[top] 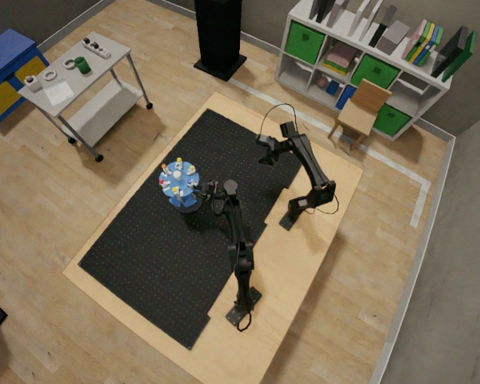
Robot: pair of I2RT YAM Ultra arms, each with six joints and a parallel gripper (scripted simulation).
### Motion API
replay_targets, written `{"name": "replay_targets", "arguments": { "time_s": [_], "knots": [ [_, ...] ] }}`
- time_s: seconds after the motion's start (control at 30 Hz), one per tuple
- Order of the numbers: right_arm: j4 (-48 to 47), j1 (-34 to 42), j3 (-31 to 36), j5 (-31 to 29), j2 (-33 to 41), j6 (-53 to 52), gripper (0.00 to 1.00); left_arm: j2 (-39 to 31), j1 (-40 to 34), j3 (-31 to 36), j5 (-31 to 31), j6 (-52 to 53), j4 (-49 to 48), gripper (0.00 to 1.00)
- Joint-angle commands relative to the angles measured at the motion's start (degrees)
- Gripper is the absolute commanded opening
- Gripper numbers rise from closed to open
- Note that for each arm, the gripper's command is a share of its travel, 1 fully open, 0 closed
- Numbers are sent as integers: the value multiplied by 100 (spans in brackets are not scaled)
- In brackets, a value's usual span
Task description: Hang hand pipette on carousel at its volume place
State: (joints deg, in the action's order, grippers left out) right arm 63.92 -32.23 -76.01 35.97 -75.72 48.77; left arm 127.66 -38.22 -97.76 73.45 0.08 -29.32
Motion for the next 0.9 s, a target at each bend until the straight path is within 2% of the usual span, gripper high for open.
{"name": "replay_targets", "arguments": {
  "time_s": [0.0, 0.87],
  "knots": [
    [-73, -52, -85, 115, 24, 31, 100, 29, 82, 22, 106, -46, -139, 12],
    [-73, -52, -85, 115, 24, 31, 100, -26, 82, -34, 106, -43, -165, 12]
  ]
}}
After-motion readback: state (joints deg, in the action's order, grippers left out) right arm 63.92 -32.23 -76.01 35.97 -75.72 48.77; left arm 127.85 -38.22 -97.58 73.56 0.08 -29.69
